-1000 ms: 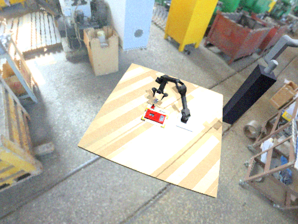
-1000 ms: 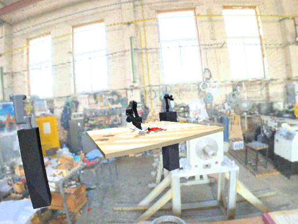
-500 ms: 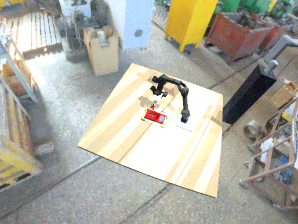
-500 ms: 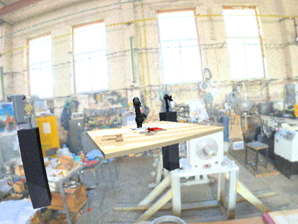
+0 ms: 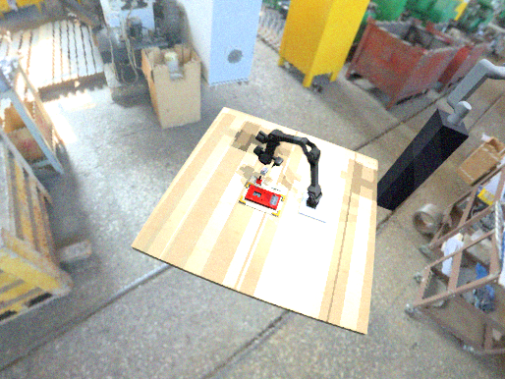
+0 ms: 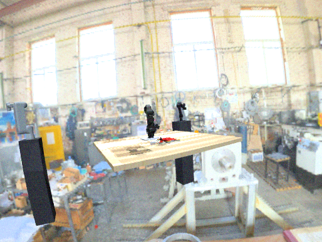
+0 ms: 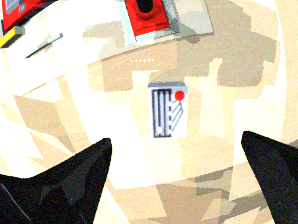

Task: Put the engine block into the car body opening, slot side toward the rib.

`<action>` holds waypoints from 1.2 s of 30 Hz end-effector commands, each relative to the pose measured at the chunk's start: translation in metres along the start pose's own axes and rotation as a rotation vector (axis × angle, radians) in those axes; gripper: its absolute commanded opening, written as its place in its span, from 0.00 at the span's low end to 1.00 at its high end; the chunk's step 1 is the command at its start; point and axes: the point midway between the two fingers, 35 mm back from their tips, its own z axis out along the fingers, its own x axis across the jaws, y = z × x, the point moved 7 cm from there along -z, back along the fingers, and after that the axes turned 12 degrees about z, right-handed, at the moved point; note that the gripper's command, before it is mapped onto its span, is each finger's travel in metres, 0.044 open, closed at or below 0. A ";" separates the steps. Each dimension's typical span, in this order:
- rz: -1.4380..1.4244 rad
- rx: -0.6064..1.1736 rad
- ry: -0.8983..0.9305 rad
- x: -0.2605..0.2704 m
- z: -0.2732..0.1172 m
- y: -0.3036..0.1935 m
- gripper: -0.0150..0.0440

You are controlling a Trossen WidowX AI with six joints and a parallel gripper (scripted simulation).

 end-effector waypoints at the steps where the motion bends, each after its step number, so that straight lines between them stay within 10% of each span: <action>1: 0.003 0.005 0.009 0.002 0.014 0.000 1.00; 29: 0.003 0.006 0.009 0.003 0.056 0.001 1.00; 36: 0.003 0.006 0.009 0.003 0.056 0.001 0.69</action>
